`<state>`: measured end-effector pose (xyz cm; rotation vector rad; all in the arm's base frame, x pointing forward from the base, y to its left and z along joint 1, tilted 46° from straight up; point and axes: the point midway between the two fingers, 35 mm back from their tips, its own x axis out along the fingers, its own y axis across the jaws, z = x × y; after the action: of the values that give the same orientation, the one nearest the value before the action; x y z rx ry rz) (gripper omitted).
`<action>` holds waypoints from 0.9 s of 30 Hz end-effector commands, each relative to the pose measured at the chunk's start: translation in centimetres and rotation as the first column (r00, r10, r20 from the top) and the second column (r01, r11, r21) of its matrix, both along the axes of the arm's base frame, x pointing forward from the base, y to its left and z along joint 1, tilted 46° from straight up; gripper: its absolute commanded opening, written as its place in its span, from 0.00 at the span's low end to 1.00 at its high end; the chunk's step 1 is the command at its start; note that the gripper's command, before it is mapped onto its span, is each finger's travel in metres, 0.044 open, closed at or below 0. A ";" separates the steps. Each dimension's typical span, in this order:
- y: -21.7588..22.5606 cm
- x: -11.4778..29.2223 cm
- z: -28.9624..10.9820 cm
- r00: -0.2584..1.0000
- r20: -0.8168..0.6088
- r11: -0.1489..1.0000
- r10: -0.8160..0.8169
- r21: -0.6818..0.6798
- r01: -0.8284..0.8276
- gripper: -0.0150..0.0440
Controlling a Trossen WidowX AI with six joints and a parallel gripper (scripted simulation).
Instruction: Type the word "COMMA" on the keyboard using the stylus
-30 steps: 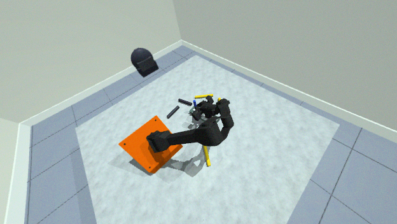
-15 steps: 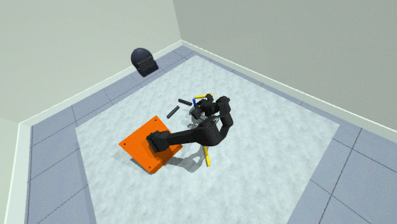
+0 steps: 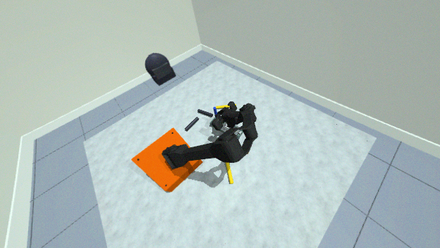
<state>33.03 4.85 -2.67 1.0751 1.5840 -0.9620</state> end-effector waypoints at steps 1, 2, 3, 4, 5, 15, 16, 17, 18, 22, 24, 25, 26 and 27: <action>-0.4 0.4 0.5 1.000 0.001 1.000 0.002 0.000 -0.002 0.25; -0.7 0.6 0.8 1.000 0.001 1.000 0.002 0.000 -0.002 0.25; -0.9 0.8 1.1 1.000 0.002 1.000 0.001 -0.001 -0.001 0.25; -1.3 1.0 1.5 1.000 0.002 1.000 0.001 -0.001 -0.001 0.25; -1.6 1.3 1.8 1.000 0.002 1.000 0.001 -0.001 -0.001 0.25; -4.8 3.0 5.7 1.000 0.002 1.000 -0.003 -0.003 0.003 0.25; -5.2 3.1 6.1 1.000 0.002 1.000 -0.004 -0.003 0.004 0.25; -5.5 3.2 6.5 1.000 0.002 1.000 -0.004 -0.003 0.004 0.25; -5.8 3.3 6.9 1.000 0.002 1.000 -0.005 -0.003 0.005 0.25; -7.2 3.6 8.6 1.000 0.001 1.000 -0.006 -0.004 0.006 0.25; -7.9 3.6 9.4 1.000 0.001 1.000 -0.007 -0.004 0.007 0.25; -8.2 3.7 9.9 1.000 0.001 1.000 -0.007 -0.004 0.007 0.25; -8.6 3.7 10.3 1.000 0.001 1.000 -0.008 -0.004 0.008 0.25; -8.8 3.7 10.6 1.000 0.001 1.000 -0.008 -0.003 0.008 0.25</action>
<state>36.65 -2.93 6.81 1.0853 1.5790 -0.9703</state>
